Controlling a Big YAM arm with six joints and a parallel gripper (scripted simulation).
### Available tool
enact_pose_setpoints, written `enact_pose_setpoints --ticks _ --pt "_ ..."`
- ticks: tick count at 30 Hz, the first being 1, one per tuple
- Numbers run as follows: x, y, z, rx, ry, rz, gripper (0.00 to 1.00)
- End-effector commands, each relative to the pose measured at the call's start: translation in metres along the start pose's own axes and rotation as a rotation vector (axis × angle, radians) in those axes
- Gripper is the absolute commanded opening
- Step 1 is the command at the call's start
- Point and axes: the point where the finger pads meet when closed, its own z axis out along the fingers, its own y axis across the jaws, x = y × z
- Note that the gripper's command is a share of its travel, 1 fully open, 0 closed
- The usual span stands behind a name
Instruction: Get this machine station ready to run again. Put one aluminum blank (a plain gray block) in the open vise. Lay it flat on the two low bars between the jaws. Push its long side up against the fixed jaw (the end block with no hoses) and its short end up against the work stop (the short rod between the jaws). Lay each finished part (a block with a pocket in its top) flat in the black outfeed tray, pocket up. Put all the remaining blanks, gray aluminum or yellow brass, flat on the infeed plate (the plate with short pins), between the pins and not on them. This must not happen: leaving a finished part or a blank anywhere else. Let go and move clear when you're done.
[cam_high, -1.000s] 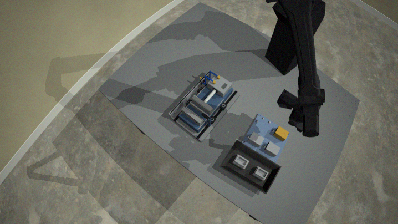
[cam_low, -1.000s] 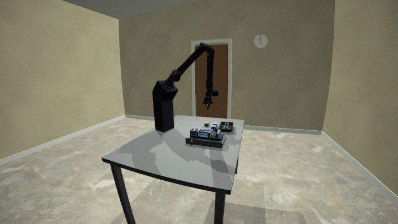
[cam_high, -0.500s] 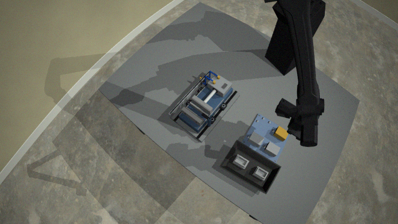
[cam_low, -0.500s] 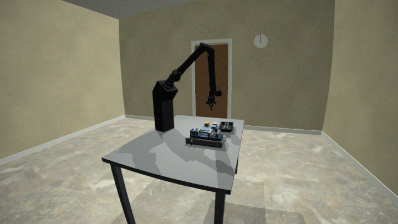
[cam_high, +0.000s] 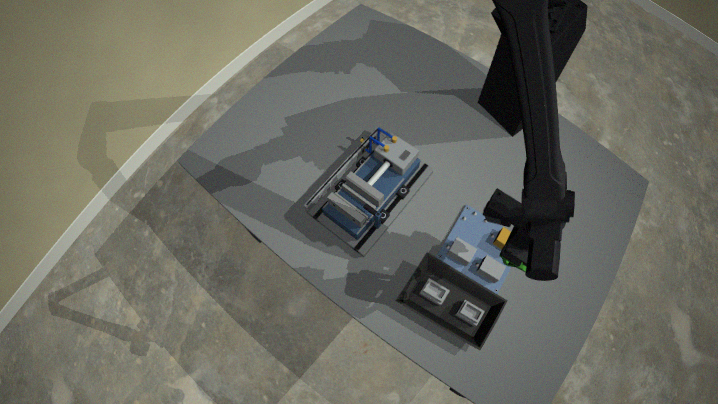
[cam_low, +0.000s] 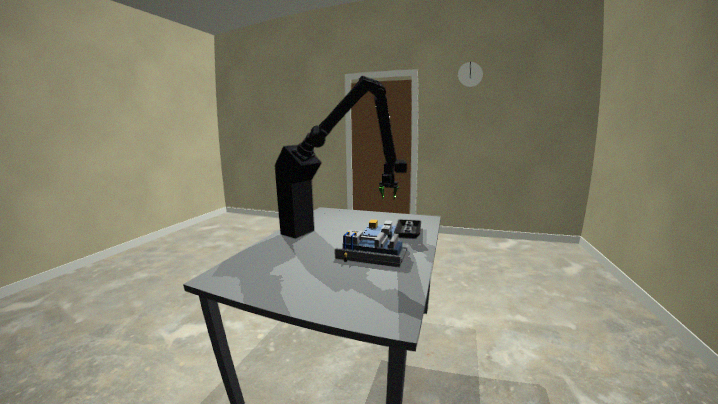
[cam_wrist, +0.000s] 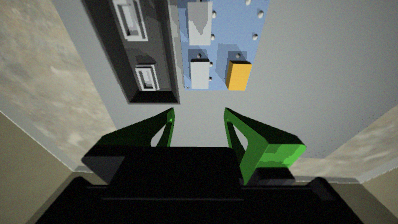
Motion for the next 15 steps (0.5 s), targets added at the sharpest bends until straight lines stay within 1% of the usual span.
enact_pose_setpoints --ticks 1,10,15 --pt "-0.0032 -0.0058 0.0067 0.016 -0.007 -0.009 0.64" --pt "-0.0022 -0.0046 0.0074 0.012 -0.006 -0.005 0.64" --pt "-0.0024 -0.0002 0.0040 0.003 -0.003 0.000 0.64"
